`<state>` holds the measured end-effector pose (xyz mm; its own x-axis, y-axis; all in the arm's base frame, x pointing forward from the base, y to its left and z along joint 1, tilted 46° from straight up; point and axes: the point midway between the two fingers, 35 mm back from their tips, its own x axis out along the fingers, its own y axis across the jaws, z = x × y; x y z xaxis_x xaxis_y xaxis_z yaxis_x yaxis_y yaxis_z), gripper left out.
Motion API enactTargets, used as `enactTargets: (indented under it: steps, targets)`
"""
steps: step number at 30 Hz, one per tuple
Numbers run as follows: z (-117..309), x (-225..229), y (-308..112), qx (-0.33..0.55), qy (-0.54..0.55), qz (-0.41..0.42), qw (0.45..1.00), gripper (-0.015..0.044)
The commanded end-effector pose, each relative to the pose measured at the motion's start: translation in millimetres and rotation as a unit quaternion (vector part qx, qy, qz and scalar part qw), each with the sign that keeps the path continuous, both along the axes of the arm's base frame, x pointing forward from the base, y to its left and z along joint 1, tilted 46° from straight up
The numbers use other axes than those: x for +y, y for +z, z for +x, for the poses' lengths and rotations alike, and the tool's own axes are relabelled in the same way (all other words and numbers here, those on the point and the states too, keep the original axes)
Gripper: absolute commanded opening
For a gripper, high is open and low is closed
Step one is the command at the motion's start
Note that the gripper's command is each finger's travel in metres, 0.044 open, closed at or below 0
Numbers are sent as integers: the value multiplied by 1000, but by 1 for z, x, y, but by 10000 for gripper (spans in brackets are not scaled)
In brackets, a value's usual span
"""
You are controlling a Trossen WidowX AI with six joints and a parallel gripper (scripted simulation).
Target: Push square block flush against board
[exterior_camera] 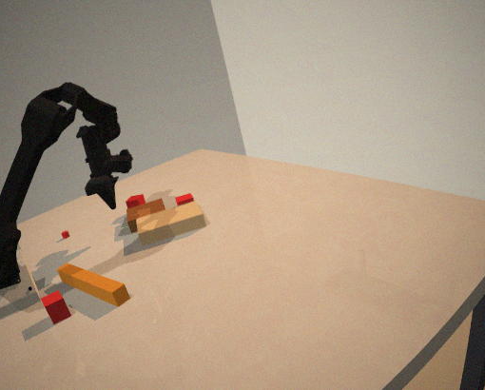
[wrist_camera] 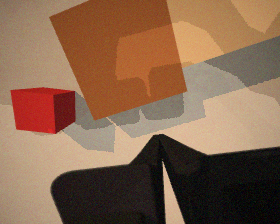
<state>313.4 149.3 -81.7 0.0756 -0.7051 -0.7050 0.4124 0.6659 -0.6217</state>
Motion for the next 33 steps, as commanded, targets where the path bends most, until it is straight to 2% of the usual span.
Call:
enactTargets:
  steps: [1, 4, 9, 33]
  targets:
    - [-1, 3, -2, -14, -16, 4, 1000, 0]
    - [0, 1, -5, -14, -16, 4, 1000, 0]
    - [4, -37, -41, -15, -16, 2, 1000, 0]
    - [29, -43, -31, -15, -16, 2, 1000, 0]
